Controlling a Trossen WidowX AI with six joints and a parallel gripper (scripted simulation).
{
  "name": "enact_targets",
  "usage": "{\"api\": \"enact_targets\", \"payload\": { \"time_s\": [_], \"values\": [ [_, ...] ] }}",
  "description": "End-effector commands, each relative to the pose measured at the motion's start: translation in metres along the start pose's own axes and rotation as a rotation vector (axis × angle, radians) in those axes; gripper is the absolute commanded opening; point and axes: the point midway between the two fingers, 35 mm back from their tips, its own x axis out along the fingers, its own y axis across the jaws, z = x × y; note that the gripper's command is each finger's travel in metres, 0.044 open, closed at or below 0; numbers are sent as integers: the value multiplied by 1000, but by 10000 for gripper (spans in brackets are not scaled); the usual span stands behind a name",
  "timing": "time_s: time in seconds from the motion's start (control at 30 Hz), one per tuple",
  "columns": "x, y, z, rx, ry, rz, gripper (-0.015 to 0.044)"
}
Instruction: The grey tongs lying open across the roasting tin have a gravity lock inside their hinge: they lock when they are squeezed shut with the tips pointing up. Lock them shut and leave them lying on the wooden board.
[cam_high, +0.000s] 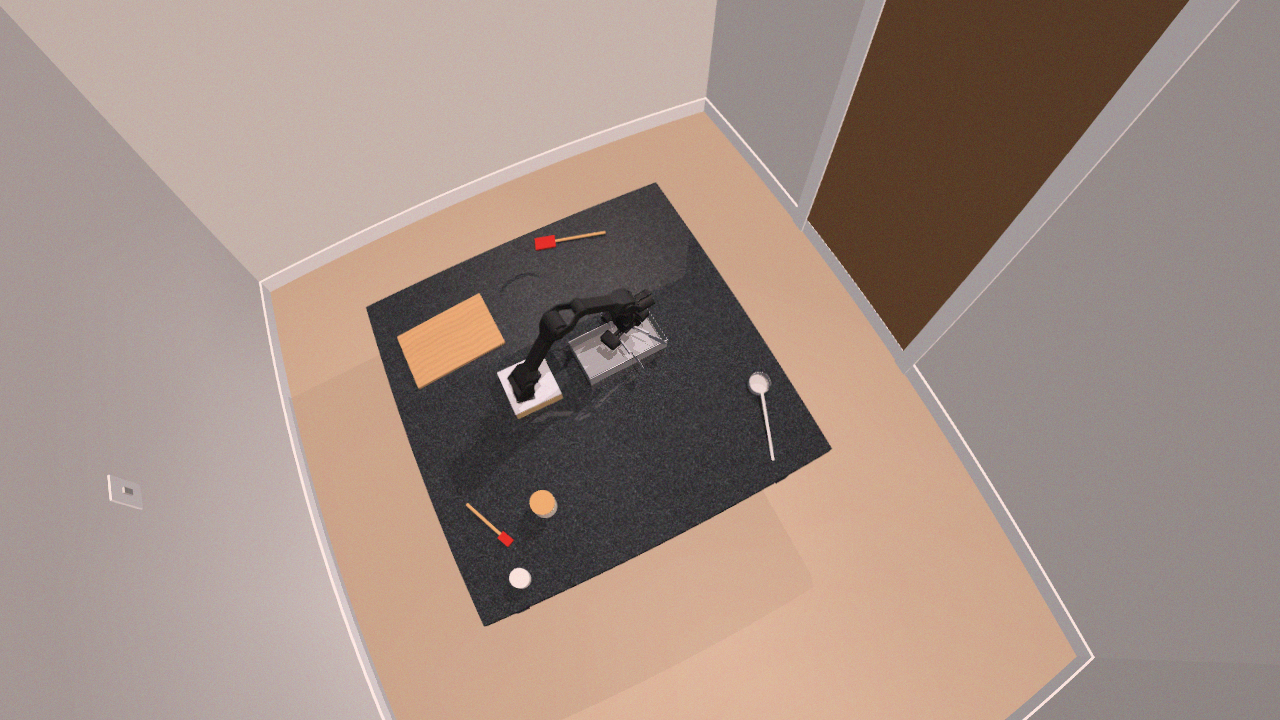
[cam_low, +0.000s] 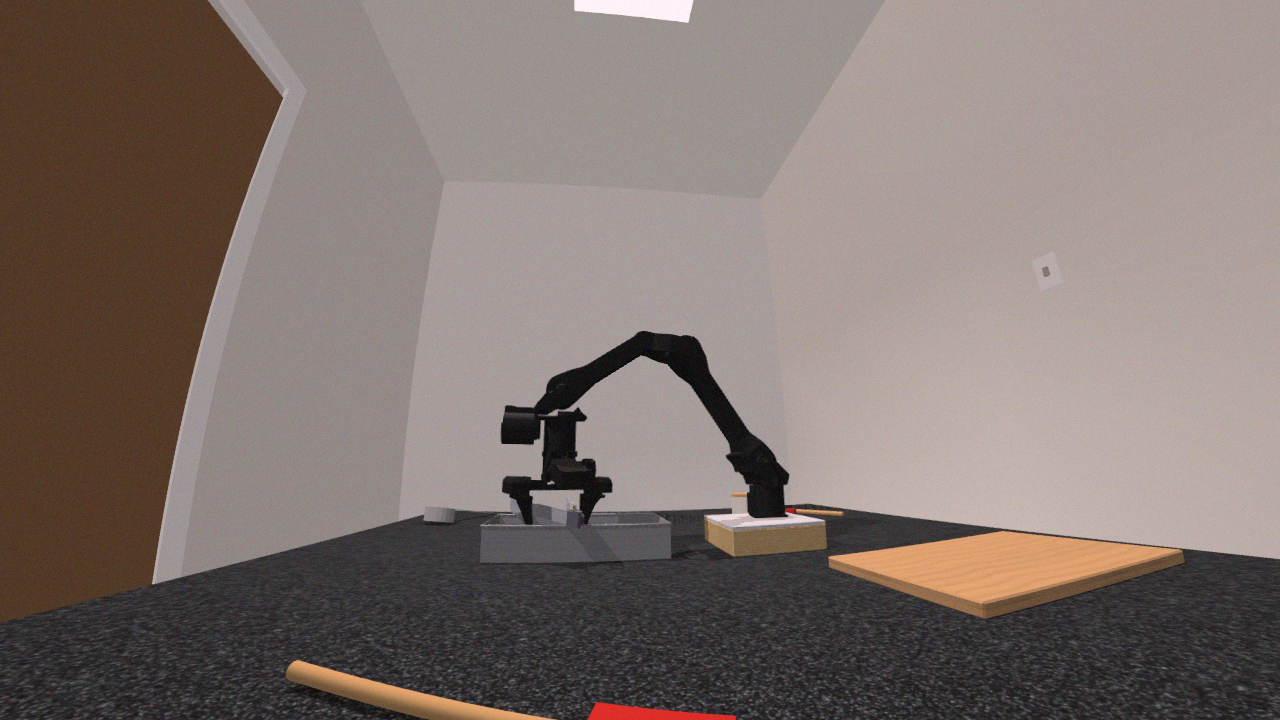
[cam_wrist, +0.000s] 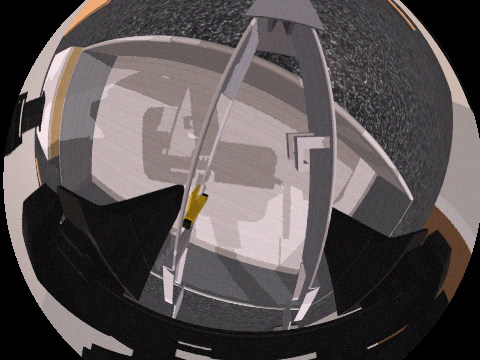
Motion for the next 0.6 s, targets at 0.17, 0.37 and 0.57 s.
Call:
{"api": "enact_targets", "payload": {
  "time_s": [0.17,0.37,0.57],
  "values": [
    [1,0,0,0,0,1,367],
    [1,0,0,0,0,1,327],
    [1,0,0,0,0,1,287]
  ]
}}
